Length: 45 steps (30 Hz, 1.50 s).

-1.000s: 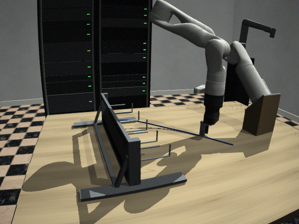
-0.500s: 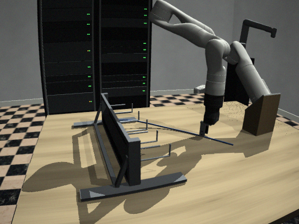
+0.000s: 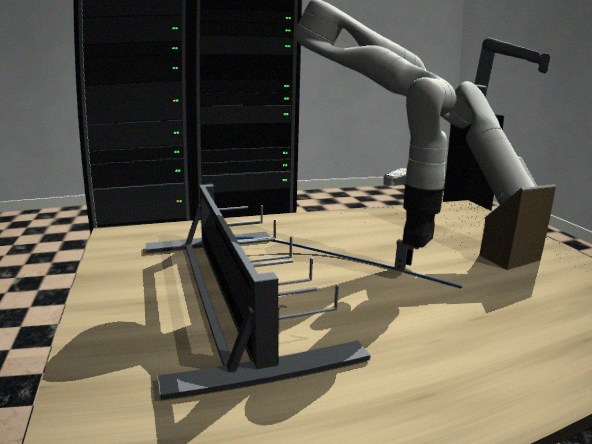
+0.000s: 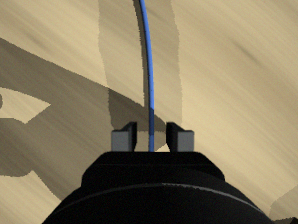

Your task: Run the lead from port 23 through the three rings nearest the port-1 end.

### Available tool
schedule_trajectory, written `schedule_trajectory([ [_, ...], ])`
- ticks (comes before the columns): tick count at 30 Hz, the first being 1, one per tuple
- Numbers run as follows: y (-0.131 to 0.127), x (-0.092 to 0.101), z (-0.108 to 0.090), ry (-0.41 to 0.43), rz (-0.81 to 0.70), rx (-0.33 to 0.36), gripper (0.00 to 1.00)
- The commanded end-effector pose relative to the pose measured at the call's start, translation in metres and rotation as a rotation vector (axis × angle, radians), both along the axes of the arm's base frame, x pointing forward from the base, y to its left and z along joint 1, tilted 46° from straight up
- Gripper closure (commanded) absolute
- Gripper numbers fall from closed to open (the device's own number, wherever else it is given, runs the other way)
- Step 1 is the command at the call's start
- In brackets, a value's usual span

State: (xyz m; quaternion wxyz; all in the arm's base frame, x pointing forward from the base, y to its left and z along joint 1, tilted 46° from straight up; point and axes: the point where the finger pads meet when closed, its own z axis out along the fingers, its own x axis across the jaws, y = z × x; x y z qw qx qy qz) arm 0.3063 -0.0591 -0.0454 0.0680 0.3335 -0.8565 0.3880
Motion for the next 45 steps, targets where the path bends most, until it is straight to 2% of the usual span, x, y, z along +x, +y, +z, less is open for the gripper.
schedule_trajectory([
  [1,0.0006,0.0003,0.0001,-0.001,0.001,0.001,0.33],
  [45,-0.0061,0.0017,-0.0064,-0.001,0.001,0.001,0.33],
])
